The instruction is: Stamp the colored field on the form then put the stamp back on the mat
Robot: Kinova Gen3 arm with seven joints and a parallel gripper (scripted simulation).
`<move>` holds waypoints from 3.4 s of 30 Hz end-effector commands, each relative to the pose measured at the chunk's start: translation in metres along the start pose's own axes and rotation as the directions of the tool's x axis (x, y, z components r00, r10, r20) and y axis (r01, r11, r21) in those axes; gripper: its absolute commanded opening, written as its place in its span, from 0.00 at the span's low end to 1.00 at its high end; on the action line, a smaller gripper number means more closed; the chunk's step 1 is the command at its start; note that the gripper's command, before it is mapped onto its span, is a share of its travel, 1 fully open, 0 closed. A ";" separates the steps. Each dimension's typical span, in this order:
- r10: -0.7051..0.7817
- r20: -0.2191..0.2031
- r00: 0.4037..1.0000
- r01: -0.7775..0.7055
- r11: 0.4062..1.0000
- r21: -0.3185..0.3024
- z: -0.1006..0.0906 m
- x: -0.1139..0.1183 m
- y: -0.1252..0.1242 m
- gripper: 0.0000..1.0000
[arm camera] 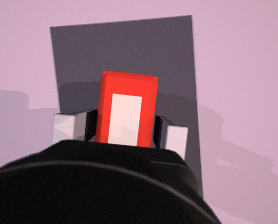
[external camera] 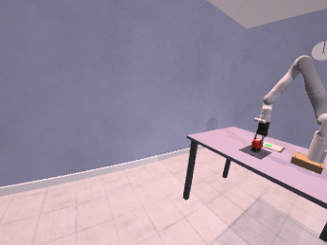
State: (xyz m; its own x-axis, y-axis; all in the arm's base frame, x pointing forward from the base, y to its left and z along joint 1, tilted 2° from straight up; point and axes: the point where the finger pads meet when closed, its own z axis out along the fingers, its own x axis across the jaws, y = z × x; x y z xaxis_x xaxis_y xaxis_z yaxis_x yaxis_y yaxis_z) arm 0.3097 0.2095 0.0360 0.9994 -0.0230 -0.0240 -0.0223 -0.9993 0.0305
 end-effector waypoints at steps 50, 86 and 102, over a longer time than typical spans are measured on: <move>0.004 -0.001 1.000 -0.004 1.000 0.004 0.012 0.000 -0.001 1.00; 0.004 0.000 1.000 -0.004 1.000 0.003 0.017 -0.001 0.000 1.00; 0.004 0.000 1.000 -0.004 1.000 0.003 0.019 -0.001 0.000 1.00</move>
State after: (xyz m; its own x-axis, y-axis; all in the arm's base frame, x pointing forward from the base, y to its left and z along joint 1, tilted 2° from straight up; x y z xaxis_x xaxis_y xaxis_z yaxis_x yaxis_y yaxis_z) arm 0.3088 0.2087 0.0186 0.9994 -0.0222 -0.0253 -0.0214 -0.9993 0.0313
